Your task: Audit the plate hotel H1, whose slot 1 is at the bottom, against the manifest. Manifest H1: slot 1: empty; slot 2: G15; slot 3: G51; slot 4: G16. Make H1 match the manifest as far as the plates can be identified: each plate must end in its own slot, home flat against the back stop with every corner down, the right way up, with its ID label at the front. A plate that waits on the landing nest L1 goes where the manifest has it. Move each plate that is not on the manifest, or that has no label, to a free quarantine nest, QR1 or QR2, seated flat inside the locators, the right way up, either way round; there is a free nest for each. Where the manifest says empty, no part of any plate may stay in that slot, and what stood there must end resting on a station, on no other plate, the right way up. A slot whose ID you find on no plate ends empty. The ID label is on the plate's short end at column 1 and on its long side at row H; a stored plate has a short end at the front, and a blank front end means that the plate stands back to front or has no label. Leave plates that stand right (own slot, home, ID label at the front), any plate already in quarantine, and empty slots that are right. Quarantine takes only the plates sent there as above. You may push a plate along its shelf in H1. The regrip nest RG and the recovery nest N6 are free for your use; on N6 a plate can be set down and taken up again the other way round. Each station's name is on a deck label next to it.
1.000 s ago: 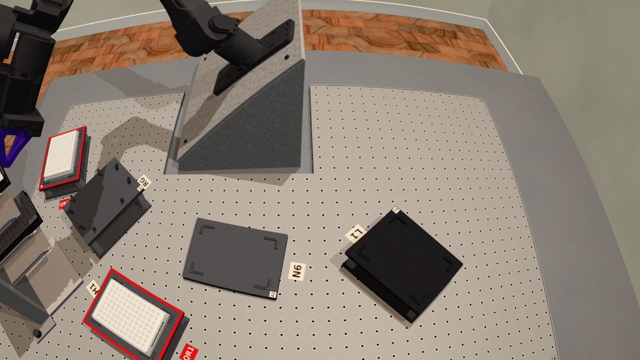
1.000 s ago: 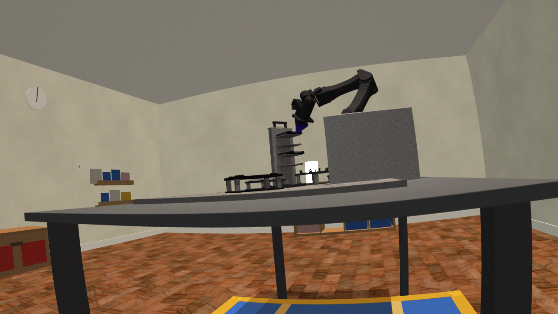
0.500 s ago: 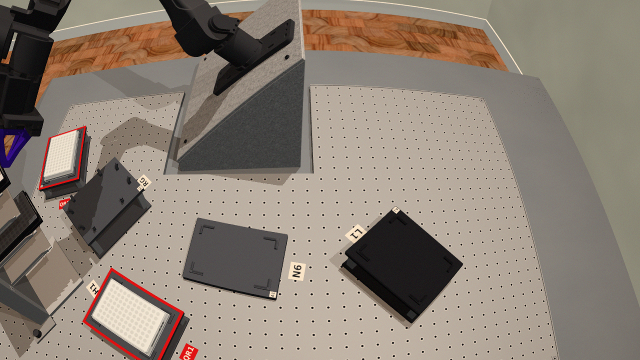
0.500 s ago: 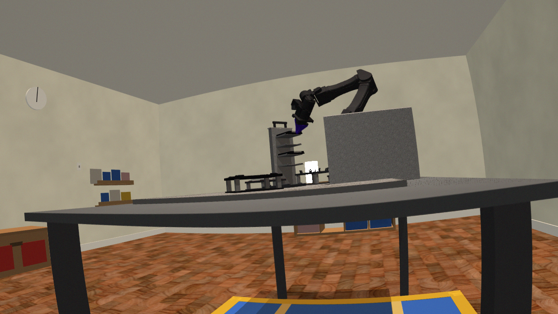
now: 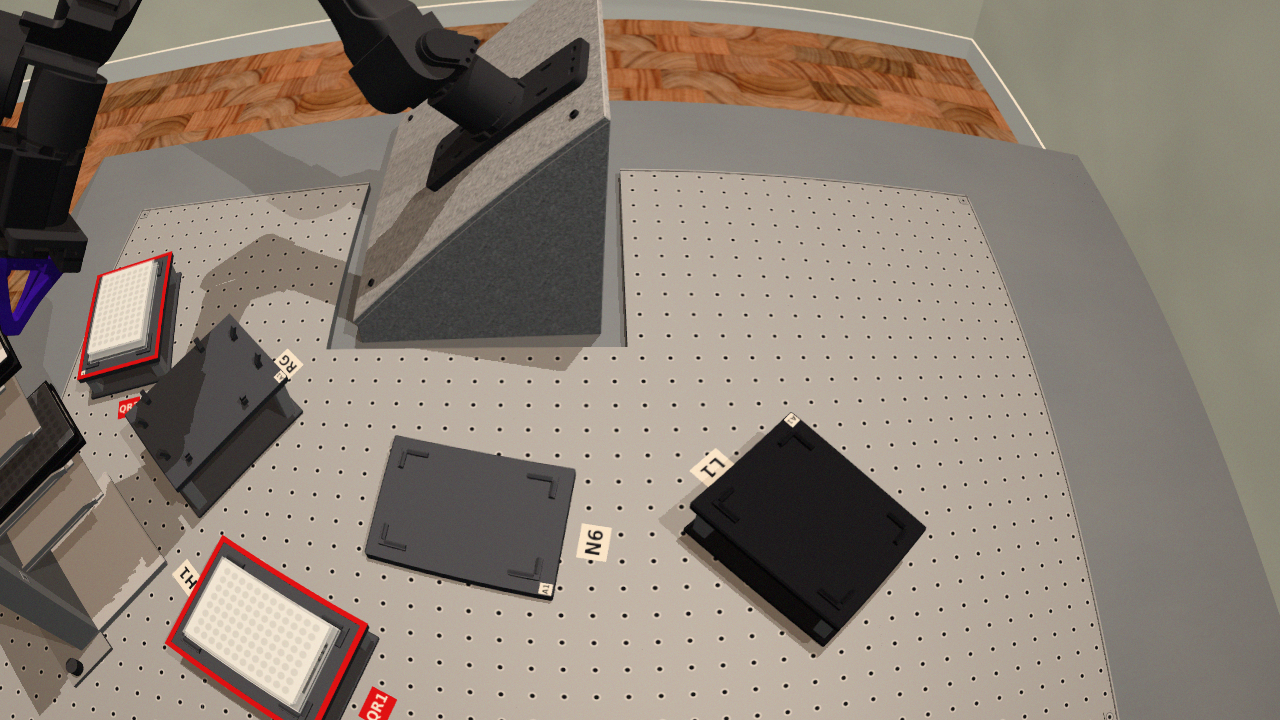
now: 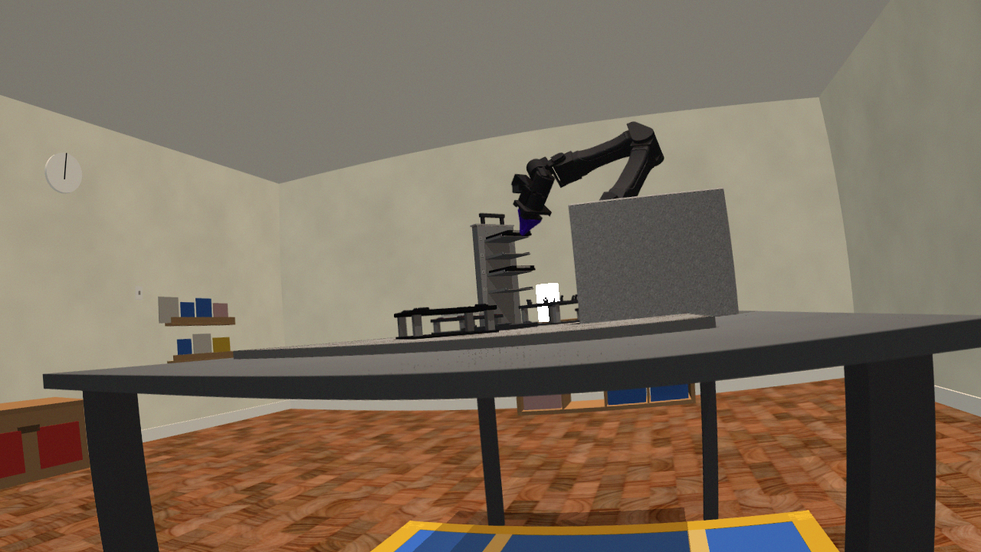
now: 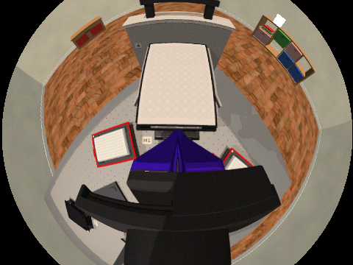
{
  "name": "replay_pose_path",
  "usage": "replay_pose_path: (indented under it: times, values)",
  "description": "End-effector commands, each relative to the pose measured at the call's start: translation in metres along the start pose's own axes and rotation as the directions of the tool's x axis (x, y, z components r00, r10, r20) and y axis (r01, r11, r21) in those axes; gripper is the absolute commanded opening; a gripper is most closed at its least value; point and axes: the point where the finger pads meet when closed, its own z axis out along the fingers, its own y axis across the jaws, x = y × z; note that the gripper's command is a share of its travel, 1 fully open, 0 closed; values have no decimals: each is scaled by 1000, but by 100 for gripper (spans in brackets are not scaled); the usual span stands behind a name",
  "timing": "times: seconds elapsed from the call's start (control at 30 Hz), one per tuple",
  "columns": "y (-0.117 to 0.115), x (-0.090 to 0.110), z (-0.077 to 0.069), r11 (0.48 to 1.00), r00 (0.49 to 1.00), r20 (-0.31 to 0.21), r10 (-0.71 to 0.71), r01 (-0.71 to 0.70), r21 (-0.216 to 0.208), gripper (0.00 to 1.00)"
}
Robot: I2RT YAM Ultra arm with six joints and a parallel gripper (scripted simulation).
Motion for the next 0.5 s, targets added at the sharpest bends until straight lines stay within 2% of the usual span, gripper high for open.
replay_pose_path:
  times: [0.0, 0.47]
  values:
    - [-1, -11, 2, 1000, 999, 36, 30, -30, 0, 0]
    - [-1, -8, 0, 1000, 999, 35, 30, -30, 0, 0]
